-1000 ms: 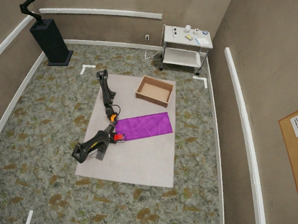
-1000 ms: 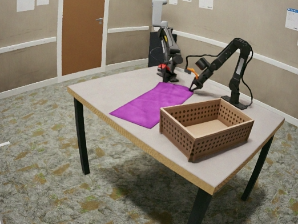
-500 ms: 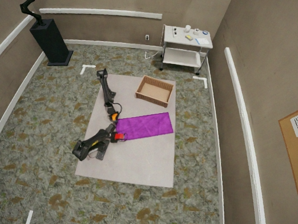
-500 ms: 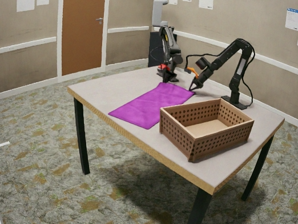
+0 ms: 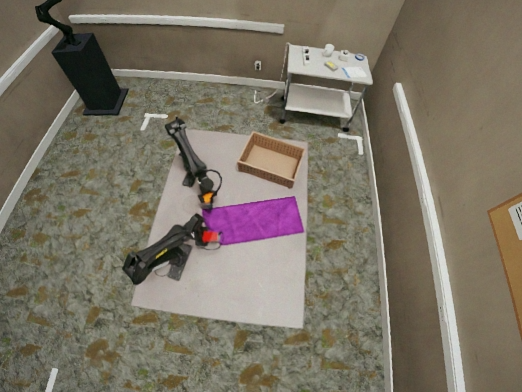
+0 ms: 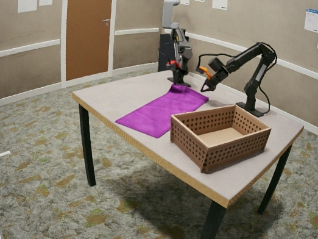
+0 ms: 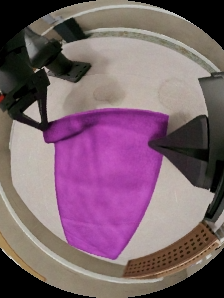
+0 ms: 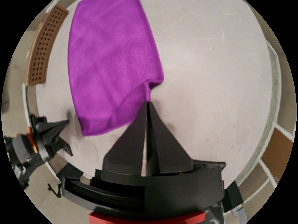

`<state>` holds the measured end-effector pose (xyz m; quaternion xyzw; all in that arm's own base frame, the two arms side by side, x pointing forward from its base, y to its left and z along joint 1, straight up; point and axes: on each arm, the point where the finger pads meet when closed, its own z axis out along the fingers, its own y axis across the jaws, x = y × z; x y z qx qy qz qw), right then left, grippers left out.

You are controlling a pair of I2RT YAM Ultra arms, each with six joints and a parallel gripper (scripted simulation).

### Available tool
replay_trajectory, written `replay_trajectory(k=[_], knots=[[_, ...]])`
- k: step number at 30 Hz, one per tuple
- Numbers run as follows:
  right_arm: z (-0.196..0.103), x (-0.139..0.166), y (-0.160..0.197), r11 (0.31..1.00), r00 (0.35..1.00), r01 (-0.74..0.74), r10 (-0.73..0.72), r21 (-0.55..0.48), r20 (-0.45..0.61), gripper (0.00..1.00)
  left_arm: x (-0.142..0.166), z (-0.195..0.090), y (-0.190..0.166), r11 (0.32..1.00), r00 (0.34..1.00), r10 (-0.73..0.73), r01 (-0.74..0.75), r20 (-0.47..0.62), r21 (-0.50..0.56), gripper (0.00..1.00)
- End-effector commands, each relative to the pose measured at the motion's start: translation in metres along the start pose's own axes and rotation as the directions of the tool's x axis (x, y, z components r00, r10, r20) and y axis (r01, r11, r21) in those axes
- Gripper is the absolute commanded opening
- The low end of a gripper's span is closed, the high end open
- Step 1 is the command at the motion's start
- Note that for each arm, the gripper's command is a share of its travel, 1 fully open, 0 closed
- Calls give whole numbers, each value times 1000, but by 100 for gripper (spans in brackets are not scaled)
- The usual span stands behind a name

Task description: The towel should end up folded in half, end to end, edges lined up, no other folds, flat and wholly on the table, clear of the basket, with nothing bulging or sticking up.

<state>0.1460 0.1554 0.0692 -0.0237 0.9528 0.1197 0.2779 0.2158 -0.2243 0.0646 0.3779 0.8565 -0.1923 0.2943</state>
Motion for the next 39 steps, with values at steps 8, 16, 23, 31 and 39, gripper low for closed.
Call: replay_trajectory(k=[8,16,23,31,39], knots=[[-34,-26,5,993,988,-114,117,-39,103,0,-16,-18,-11,953,993,114,-114,15,281,0],[-36,-29,3,998,996,-67,68,-18,65,60,-16,-23,-11,984,997,76,-77,8,161,60],[-36,-29,4,998,996,-65,66,-20,64,60,-23,-23,-12,983,996,83,-88,34,164,60],[-59,-45,9,998,997,-58,57,12,51,60,-45,-53,-17,982,996,85,-88,25,169,60],[-74,-54,12,998,996,-65,65,-1,58,60,-54,-64,-19,982,996,85,-88,25,169,60]])
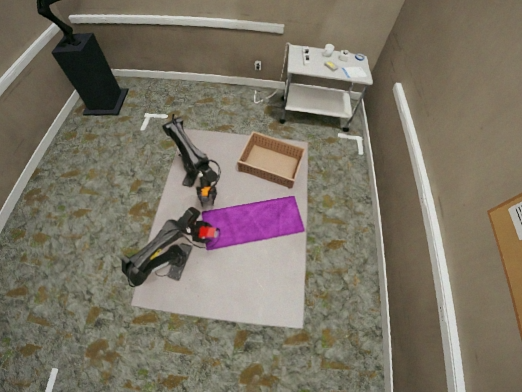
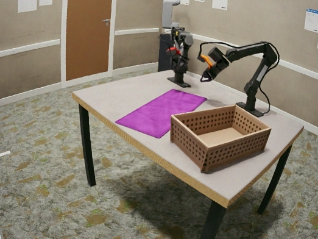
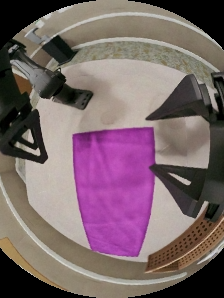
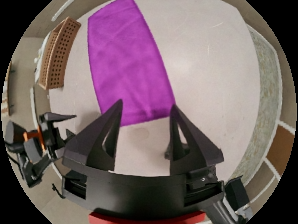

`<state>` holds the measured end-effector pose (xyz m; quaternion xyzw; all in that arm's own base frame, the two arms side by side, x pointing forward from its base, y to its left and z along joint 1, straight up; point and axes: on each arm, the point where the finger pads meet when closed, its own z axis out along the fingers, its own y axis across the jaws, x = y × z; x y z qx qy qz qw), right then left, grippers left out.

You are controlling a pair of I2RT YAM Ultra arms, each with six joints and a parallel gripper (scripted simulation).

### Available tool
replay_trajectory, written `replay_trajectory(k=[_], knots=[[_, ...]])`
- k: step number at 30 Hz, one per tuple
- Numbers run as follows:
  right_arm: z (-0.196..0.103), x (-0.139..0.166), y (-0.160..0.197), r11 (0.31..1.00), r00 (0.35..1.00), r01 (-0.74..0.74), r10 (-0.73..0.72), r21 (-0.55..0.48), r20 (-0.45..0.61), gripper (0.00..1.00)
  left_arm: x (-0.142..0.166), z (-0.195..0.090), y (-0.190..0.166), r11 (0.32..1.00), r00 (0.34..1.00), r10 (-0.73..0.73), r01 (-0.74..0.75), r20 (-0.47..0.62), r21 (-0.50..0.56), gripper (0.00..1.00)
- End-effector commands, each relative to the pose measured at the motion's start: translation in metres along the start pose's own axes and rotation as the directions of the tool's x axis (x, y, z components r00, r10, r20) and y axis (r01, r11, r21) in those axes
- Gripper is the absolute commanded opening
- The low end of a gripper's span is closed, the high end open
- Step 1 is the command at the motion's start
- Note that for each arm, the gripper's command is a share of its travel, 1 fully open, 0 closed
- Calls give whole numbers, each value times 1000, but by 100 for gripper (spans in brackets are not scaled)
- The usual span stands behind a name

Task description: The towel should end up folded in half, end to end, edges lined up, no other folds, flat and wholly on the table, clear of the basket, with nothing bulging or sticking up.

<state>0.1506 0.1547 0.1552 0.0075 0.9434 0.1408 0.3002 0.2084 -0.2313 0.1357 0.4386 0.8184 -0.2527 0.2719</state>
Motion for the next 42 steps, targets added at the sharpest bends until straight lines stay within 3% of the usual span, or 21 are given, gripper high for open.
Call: replay_trajectory(k=[1,30,31,37,40,42], knots=[[-6,-5,-5,1000,1000,1,-1,24,3,60,-8,-12,-3,1000,1000,0,0,11,-1,60],[-2,1,-5,1000,1000,9,-8,21,-8,60,-12,-12,-2,1000,1000,8,-7,28,-5,60],[9,13,-19,995,998,47,-43,89,-51,34,8,3,-6,999,1000,-12,12,-13,-31,34],[34,45,-49,965,977,156,-119,213,-175,34,43,50,-14,974,994,-76,58,-74,-220,34],[45,53,-56,976,986,127,-105,177,-130,34,56,70,-19,946,991,-103,71,-84,-315,34],[54,64,-66,976,986,127,-105,177,-131,34,39,72,-24,932,992,-111,85,-55,-351,34]])
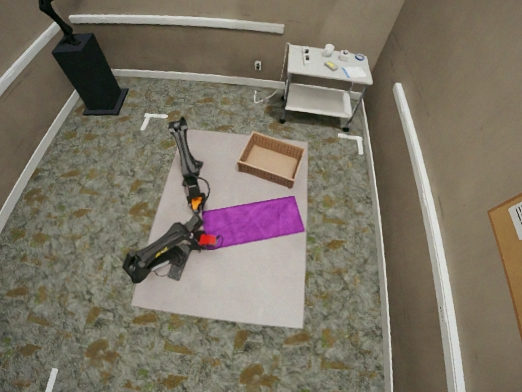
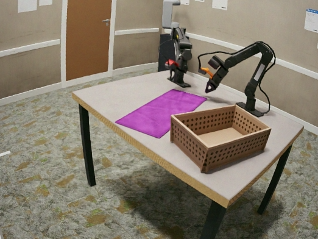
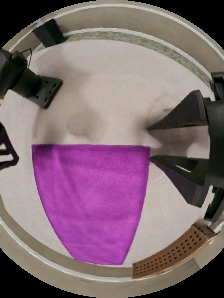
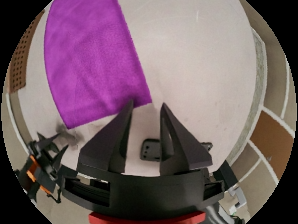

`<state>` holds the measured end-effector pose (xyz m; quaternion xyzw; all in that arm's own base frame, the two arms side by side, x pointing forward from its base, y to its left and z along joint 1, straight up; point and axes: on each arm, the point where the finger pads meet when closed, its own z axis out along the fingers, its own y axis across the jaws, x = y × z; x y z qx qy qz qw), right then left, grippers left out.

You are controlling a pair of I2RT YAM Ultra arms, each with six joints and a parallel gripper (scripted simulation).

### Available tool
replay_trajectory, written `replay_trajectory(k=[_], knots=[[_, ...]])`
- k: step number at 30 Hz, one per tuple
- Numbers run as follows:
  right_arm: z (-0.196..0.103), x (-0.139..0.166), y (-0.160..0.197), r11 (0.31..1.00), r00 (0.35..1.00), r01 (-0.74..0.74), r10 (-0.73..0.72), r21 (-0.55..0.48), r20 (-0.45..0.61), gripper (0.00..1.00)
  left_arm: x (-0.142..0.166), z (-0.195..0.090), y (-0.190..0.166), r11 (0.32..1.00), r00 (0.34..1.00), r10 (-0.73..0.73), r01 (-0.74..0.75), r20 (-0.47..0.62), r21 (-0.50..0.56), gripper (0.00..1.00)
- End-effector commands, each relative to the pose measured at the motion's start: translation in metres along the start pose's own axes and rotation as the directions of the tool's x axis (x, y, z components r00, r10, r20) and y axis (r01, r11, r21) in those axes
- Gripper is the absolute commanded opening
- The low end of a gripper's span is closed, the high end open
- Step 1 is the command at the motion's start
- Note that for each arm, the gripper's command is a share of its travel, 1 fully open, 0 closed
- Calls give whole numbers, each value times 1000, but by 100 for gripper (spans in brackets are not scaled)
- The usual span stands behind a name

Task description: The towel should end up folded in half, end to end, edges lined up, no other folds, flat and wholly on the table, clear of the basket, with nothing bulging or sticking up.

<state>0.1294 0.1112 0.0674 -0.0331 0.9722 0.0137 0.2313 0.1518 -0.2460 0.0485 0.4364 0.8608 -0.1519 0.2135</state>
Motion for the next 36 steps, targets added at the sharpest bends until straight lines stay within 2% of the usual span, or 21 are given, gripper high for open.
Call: replay_trajectory(k=[1,5,6,12,36], knots=[[16,5,-2,999,999,-17,19,-39,36,34,-39,6,15,968,984,-106,135,142,-210,34],[16,4,-2,999,999,-17,19,-38,37,34,-39,6,15,968,984,-107,135,143,-210,34],[6,-7,6,997,997,-33,37,-70,61,34,-39,6,15,968,984,-107,135,143,-210,34],[14,1,0,999,999,-14,15,-29,34,34,-39,6,17,967,983,-112,141,143,-213,34],[12,4,0,999,999,-12,13,-37,29,34,-43,2,16,968,981,-110,142,158,-209,34]])
